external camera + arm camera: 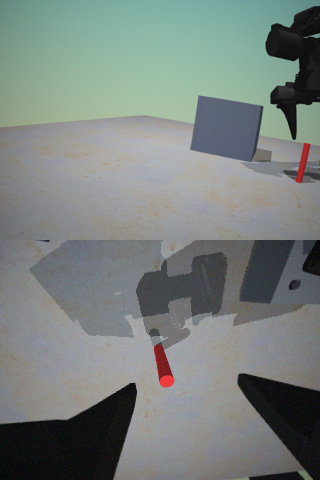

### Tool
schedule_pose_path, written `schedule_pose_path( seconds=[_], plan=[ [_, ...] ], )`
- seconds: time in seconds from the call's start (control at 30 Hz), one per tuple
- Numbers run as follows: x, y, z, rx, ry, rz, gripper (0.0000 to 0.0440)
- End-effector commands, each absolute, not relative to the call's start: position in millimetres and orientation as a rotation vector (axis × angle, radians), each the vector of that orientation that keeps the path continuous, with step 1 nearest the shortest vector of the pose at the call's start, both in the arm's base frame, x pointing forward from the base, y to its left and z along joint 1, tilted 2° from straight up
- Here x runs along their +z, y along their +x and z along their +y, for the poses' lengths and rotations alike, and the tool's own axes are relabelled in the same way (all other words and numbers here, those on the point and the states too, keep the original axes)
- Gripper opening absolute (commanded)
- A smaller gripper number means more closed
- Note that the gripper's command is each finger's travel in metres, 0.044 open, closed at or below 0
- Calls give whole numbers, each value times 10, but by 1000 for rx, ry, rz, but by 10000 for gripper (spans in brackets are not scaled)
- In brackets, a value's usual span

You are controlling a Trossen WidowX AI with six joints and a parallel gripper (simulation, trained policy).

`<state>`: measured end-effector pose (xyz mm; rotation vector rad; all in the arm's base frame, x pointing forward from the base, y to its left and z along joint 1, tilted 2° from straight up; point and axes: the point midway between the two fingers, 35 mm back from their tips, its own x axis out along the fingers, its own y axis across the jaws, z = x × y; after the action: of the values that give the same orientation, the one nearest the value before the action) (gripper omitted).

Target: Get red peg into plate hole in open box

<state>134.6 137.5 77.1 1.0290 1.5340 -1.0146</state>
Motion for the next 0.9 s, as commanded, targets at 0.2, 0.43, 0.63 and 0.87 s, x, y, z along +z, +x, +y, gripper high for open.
schedule_pose_path(
  seconds=[0.2,0.43,0.63,0.87],
  plan=[
    [455,1320,1319,-1046,985,1520,429],
    [283,1351,1345,-1037,983,1514,313],
    [191,1404,1396,-1006,968,1522,156],
    [191,1473,1484,-952,982,1536,29]
  ],
)
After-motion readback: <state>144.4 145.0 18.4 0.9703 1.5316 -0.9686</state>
